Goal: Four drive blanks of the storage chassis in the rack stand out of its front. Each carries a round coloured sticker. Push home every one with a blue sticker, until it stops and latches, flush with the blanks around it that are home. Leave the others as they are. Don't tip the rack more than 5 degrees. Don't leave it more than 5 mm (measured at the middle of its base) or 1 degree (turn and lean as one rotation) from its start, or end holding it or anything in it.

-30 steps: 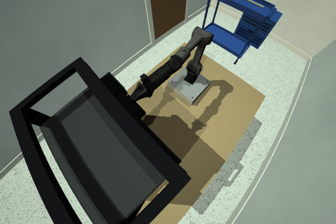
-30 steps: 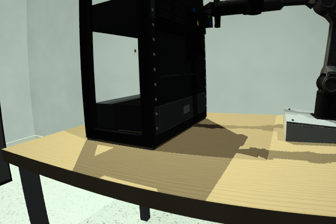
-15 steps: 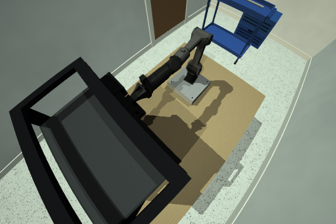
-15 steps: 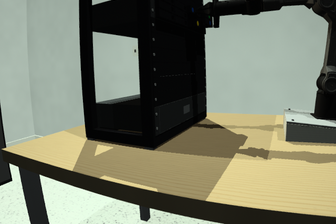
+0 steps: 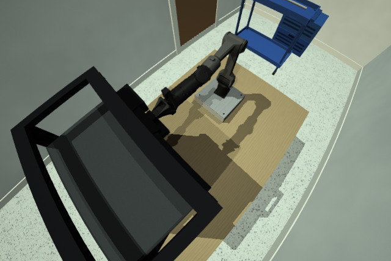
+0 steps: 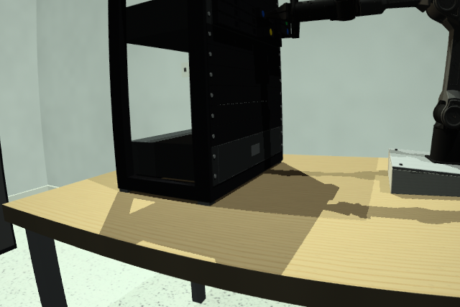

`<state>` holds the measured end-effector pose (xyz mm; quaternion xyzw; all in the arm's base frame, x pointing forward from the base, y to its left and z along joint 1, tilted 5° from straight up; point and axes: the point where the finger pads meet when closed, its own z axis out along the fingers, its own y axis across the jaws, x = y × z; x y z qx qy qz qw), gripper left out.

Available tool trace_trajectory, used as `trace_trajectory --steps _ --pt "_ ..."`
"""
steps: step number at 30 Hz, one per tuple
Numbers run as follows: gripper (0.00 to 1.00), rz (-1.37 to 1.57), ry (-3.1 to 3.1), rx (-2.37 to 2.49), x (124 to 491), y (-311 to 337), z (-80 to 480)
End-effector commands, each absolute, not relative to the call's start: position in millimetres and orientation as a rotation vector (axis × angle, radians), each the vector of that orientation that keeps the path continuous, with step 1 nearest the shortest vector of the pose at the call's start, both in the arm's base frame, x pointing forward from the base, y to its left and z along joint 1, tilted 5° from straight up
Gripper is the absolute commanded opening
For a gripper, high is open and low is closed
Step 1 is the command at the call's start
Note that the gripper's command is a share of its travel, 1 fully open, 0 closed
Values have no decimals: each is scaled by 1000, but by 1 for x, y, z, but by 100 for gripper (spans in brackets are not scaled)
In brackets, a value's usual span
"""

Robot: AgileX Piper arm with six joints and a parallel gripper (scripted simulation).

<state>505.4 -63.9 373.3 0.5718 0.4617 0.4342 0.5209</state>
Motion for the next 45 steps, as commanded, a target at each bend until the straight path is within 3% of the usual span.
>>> trace_trajectory --steps 1,45 --pt "0 1040 1107 1370 508 -65 373" --pt "0 1040 1107 1370 516 -66 372"
